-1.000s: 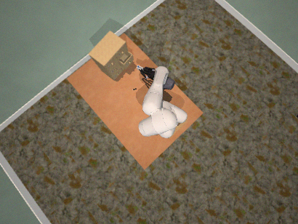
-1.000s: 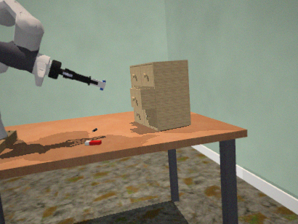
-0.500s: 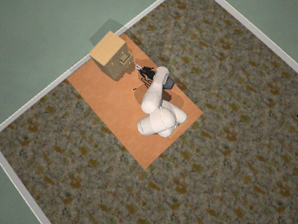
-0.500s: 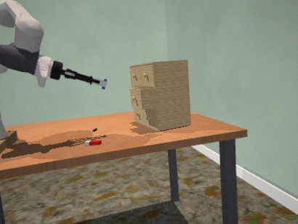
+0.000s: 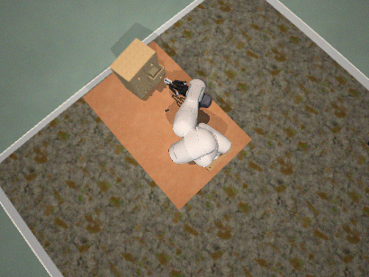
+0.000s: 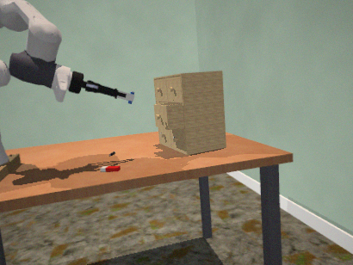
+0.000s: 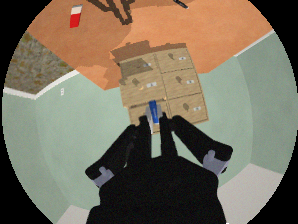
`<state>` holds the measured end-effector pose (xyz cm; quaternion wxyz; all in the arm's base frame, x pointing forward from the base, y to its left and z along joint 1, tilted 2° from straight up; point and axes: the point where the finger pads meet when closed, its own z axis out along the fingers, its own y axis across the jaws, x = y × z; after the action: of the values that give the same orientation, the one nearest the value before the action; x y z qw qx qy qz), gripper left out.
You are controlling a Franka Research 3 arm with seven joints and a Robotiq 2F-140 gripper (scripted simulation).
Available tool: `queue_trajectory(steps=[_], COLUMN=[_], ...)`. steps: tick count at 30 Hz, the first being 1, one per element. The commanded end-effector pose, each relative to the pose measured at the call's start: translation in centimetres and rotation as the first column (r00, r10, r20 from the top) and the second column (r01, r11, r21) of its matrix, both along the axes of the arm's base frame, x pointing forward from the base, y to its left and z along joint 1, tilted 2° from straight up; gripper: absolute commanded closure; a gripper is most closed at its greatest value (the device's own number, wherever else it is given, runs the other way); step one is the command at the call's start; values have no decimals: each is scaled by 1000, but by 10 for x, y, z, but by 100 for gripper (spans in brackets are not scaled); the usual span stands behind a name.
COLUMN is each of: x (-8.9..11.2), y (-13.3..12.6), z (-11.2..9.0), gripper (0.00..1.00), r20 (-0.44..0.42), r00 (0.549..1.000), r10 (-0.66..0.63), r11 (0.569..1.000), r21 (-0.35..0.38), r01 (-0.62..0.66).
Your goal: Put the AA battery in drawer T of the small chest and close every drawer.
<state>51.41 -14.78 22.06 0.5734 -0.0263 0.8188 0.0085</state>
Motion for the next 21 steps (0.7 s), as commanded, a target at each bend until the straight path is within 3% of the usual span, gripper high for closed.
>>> queue_trajectory(steps=[1, 21], x=[12, 83], y=[-3, 0], z=[0, -1], gripper=[94, 94], r20=[0, 0], r00=[1000, 1000], r10=[-5, -5], r11=[1000, 1000], r21=[-16, -16], r01=[5, 5])
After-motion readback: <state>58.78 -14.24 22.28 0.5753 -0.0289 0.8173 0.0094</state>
